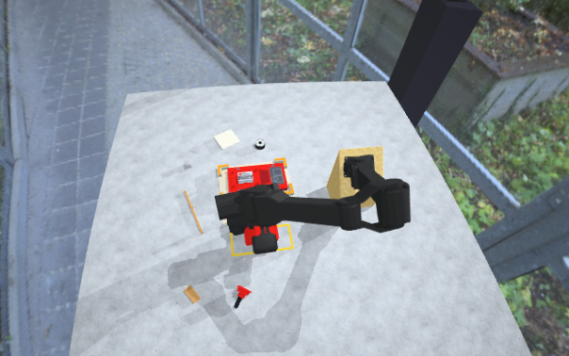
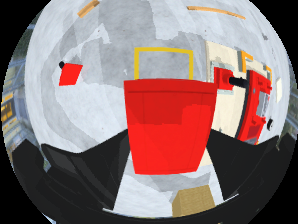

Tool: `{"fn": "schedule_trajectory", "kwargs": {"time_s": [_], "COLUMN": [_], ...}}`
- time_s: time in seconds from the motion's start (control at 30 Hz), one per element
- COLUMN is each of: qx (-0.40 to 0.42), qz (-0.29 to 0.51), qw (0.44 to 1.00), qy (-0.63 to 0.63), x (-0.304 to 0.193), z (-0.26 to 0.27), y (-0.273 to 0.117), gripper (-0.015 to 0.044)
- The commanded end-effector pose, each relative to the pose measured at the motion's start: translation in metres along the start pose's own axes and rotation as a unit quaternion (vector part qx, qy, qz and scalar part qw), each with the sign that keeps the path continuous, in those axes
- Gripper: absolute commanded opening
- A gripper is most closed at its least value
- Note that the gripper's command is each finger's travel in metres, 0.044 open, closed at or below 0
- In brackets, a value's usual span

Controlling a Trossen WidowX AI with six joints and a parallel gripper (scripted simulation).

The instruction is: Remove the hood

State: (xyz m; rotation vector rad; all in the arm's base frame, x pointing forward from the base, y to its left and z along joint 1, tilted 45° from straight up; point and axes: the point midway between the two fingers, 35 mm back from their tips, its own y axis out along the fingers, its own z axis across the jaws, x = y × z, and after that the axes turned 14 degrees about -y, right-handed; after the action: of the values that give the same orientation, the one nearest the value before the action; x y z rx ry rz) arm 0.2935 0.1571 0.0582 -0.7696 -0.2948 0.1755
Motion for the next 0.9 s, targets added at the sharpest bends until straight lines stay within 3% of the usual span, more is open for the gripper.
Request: {"fn": "schedule_trajectory", "kwargs": {"time_s": [0.0,0.87], "qx": [-0.002,-0.001], "qz": [0.0,0.0], "qw": [1.0,1.0], "qy": [0.003,0.003], "x": [0.0,-0.001], "z": [-0.001,0.0], "y": [0.002,0.018], "gripper": [0.0,0.0]}}
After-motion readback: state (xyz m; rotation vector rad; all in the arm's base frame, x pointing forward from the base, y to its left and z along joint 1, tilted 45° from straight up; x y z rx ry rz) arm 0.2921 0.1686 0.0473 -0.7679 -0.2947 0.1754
